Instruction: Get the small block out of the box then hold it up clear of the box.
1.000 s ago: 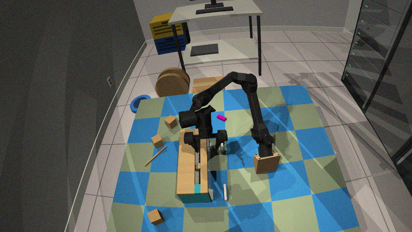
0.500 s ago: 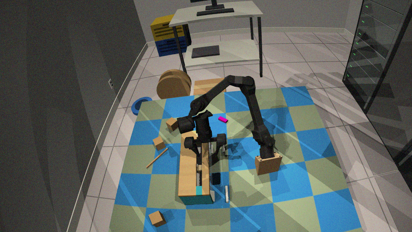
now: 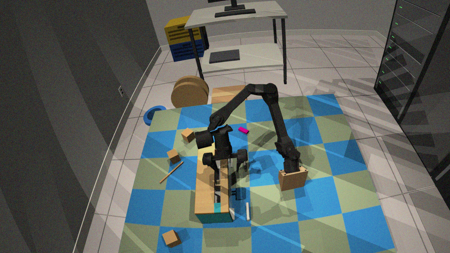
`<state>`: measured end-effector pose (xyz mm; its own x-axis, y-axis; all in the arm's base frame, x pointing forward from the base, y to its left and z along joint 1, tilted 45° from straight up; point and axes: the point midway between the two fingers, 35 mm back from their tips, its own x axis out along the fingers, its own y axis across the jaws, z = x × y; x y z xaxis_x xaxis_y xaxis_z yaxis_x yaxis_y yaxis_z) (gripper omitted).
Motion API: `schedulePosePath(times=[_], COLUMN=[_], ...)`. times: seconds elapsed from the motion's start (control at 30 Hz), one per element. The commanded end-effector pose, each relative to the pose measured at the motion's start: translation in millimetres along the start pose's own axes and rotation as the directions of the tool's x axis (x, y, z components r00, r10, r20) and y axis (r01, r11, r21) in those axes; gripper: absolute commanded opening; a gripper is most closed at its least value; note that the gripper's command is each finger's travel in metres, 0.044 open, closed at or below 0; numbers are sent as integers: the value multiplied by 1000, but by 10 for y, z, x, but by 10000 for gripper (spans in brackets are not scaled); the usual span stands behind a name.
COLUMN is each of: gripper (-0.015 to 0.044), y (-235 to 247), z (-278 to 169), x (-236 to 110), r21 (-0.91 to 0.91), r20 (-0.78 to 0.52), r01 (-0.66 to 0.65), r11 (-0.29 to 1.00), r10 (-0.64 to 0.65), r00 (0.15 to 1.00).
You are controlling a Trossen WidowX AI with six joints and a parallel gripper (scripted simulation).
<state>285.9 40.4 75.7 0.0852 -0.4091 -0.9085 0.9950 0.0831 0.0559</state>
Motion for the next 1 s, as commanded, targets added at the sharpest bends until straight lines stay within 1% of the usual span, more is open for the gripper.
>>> schedulePosePath(times=[0.0, 0.77, 0.8, 0.97], gripper=[400, 400, 400, 400], y=[-10, -53, -37, -38], z=[30, 183, 151, 97], x=[74, 411, 357, 380], r21=[-2, -2, 0, 0], r20=[1, 4, -2, -2], r01=[3, 2, 1, 1], r11=[1000, 1000, 1000, 1000], r10=[-3, -2, -1, -1], r00=[1000, 1000, 1000, 1000])
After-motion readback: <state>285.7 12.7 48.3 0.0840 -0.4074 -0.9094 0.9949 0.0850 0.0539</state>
